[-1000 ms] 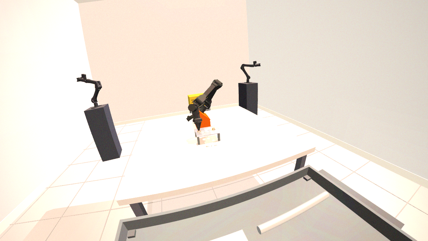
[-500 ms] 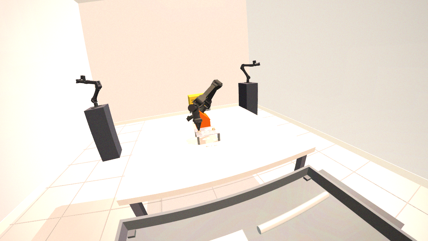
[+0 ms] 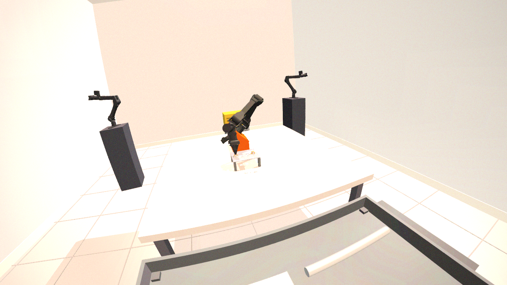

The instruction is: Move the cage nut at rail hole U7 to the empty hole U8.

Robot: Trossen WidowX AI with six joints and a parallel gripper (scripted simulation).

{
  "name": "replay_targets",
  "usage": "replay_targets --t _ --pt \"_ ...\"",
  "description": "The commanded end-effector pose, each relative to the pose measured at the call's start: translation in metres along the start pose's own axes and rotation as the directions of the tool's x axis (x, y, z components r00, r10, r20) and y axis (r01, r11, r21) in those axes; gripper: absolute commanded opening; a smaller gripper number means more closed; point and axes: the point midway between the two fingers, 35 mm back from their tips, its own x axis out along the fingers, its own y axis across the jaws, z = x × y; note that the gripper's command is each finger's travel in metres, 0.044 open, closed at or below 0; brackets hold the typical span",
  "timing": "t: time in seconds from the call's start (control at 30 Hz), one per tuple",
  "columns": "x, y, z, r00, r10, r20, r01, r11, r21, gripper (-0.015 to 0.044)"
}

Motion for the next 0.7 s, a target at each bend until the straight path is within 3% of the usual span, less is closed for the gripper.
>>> replay_targets --t 0.0,0.67 --pt "-0.0006 0.0024 0.0004 1.0 -0.006 0.004 0.006 1.0 -0.008 0.0026" --pt "-0.0005 0.0037 0.0004 0.999 -0.033 0.004 0.033 0.999 -0.008 0.0026"
